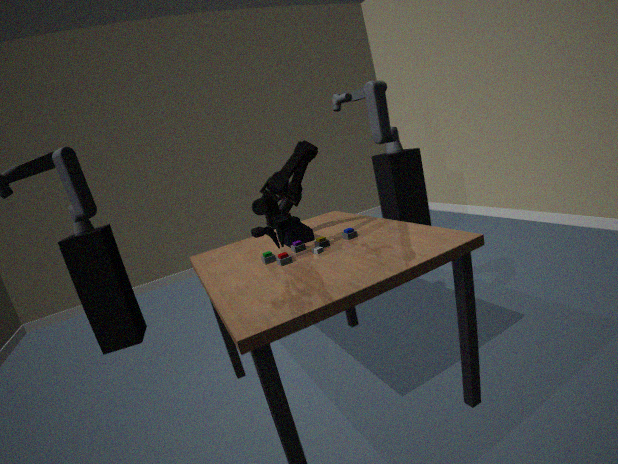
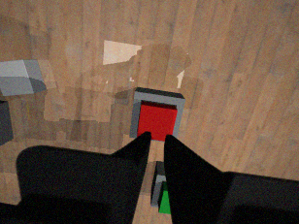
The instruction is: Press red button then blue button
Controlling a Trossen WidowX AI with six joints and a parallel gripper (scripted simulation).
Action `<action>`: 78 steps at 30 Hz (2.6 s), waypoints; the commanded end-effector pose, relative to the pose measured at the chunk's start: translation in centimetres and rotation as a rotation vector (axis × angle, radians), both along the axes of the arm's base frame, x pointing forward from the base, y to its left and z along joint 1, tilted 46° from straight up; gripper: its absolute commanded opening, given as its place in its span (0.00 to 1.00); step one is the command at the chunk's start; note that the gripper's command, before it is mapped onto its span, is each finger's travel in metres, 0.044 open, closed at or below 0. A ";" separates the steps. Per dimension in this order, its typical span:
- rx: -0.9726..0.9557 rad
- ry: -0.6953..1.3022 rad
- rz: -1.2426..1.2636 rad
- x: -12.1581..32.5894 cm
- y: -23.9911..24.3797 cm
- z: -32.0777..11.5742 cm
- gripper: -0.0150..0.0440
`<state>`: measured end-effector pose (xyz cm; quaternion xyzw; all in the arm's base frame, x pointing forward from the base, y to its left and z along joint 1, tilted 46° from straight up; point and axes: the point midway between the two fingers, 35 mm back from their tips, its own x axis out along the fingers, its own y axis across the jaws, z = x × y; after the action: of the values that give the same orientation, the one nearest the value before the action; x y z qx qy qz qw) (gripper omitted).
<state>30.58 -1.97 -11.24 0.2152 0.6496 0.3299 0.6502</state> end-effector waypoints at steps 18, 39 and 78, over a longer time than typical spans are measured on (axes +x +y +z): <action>0.005 0.003 -0.006 -0.1 1.4 -1.3 0.29; 0.006 0.003 -0.005 -0.3 2.6 -2.5 0.29; -0.046 0.001 -0.019 1.4 6.6 16.3 0.29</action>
<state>32.75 1.54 1.84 0.2044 0.6560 0.3094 0.6574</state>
